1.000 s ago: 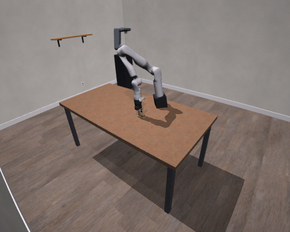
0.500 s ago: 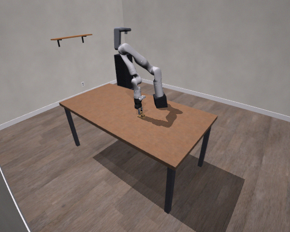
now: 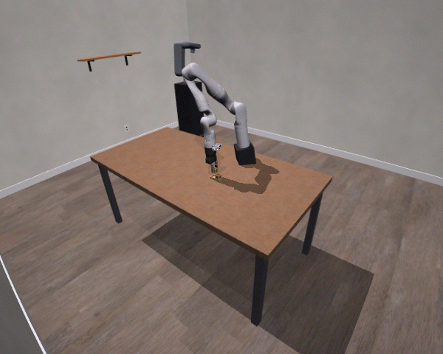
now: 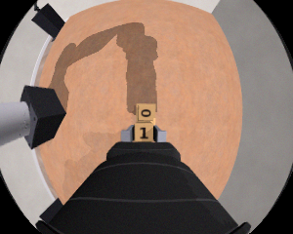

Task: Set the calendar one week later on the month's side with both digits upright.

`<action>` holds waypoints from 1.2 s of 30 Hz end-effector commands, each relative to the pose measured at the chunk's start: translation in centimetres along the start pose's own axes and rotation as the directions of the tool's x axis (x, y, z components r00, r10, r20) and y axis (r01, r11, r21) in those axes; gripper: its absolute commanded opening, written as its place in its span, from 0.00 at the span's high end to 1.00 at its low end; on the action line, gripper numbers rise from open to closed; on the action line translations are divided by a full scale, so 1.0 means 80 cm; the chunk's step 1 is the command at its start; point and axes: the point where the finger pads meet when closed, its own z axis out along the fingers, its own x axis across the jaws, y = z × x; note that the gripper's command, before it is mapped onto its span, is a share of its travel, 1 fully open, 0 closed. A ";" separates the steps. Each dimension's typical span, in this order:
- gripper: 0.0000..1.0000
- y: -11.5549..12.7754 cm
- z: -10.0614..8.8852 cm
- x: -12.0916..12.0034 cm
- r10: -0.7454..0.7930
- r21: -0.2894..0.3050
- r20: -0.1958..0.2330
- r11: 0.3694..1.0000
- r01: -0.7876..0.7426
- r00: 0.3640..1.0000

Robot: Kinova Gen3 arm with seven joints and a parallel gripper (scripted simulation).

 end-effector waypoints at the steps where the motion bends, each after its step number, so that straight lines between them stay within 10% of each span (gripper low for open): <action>1: 0.40 0.002 -0.004 0.004 0.003 -0.004 -0.010 1.000 -0.003 1.000; 36: 0.40 0.002 -0.073 0.004 0.003 -0.003 -0.010 1.000 -0.003 1.000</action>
